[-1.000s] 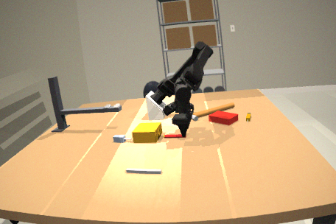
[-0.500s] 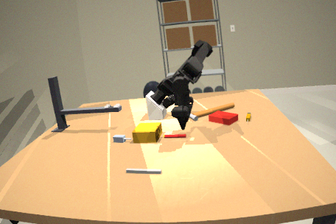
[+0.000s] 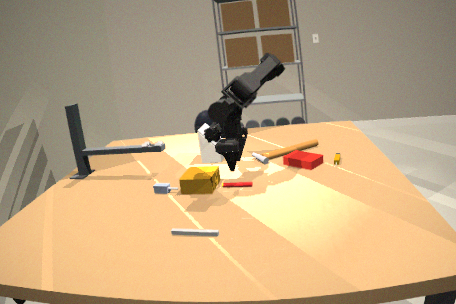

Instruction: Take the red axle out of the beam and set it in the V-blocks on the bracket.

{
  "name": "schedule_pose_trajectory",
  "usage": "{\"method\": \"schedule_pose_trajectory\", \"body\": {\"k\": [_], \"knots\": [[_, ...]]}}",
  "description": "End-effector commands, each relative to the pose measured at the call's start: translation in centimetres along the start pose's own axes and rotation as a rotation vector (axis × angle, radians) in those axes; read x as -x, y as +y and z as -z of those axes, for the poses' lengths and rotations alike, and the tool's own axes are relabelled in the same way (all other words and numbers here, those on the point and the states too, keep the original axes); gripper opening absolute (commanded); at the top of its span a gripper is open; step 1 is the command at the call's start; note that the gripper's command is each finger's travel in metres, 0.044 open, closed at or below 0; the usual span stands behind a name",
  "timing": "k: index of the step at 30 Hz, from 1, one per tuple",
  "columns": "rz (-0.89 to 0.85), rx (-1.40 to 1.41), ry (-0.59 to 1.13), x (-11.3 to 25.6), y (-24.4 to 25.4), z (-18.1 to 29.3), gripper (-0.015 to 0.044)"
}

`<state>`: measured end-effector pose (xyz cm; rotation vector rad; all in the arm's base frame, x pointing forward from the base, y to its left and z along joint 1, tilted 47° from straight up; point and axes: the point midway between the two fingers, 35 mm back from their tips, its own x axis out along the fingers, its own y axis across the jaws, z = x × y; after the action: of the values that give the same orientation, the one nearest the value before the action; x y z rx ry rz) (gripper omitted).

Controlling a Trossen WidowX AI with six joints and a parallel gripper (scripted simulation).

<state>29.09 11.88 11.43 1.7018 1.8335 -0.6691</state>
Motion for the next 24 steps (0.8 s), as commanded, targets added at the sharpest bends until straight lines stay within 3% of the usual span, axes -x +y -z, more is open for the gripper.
{"method": "schedule_pose_trajectory", "body": {"k": [1, 24], "knots": [[0.008, 0.004, -0.001, -0.5, -0.1, -0.2, 0.044], [0.008, 0.005, -0.002, -4.3, 0.0, -0.3, 0.044]]}}
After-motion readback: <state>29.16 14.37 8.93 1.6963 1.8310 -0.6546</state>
